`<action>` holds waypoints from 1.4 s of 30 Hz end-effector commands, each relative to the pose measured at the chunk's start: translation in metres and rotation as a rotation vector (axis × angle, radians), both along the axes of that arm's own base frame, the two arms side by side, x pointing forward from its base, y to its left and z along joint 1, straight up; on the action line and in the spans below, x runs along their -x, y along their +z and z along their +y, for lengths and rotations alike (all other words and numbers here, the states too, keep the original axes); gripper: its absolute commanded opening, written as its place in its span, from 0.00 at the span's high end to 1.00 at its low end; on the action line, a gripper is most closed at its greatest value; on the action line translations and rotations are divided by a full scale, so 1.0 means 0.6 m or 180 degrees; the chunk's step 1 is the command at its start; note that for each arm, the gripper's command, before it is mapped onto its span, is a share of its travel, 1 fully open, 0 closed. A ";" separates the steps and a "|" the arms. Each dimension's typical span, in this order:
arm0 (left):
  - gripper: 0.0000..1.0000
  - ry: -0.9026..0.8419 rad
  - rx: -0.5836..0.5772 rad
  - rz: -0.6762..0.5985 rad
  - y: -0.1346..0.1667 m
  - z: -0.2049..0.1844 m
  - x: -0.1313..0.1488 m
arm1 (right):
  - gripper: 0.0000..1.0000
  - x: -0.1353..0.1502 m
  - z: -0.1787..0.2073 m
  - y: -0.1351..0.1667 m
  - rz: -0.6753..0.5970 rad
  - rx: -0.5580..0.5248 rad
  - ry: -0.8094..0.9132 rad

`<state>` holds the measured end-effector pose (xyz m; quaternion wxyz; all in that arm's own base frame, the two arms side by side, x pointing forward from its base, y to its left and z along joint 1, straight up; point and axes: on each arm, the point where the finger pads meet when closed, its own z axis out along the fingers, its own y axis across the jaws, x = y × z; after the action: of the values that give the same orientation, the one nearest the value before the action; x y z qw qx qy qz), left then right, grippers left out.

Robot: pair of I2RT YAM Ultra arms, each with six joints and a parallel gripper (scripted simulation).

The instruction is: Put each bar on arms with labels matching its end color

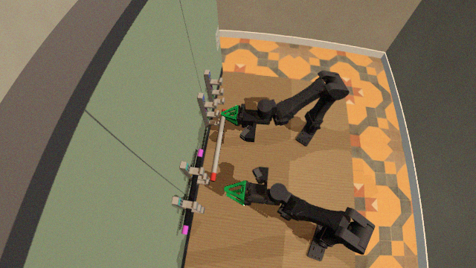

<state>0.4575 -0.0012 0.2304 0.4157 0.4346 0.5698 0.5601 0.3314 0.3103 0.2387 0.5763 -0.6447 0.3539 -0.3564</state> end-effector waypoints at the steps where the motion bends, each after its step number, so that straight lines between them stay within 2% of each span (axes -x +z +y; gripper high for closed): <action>1: 0.00 0.0014 0.0016 -0.0094 0.018 -0.008 -0.004 | 1.00 0.001 -0.001 0.060 -0.0145 -0.0272 -0.0006; 42: 0.00 0.0014 0.0016 -0.0094 0.018 -0.053 -0.013 | 1.00 0.001 -0.001 0.071 -0.0145 -0.0272 -0.0006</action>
<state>0.4608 -0.0292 0.2245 0.4104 0.4400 0.5707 0.5588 0.3296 0.3081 0.2383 0.5706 -0.6499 0.3546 -0.3554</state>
